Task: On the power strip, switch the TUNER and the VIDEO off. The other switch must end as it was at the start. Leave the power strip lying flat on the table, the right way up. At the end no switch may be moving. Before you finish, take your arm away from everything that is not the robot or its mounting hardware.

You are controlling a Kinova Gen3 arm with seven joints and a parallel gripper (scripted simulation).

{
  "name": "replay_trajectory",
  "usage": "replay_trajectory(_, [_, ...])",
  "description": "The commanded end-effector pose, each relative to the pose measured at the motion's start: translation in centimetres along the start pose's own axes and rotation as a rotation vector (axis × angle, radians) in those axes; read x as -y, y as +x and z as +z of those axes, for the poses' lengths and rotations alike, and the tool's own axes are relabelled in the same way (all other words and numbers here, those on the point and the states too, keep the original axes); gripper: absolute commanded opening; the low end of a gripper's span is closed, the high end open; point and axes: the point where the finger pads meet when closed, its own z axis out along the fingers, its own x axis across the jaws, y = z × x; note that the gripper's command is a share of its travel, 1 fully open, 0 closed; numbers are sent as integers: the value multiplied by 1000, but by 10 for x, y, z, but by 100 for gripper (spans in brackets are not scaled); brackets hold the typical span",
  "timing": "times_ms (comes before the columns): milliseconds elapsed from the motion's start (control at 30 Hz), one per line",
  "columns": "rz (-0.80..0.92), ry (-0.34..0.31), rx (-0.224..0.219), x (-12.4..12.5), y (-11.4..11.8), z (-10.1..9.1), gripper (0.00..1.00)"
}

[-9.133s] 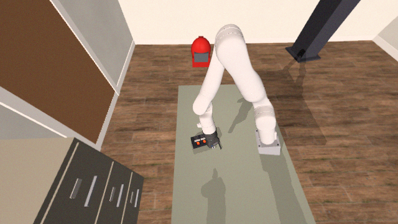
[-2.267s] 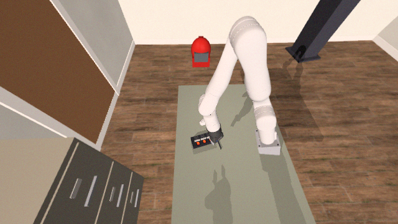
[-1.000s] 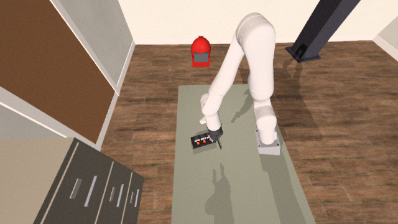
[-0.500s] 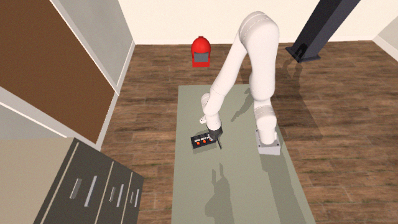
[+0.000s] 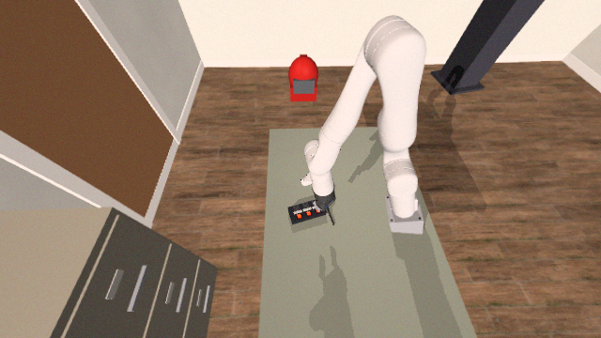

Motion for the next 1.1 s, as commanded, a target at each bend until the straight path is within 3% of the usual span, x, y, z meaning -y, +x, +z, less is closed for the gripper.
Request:
replay_trajectory(0, [-12,12,1,0,0,-2,100])
replay_trajectory(1067, [-47,71,13,11,-2,-11,100])
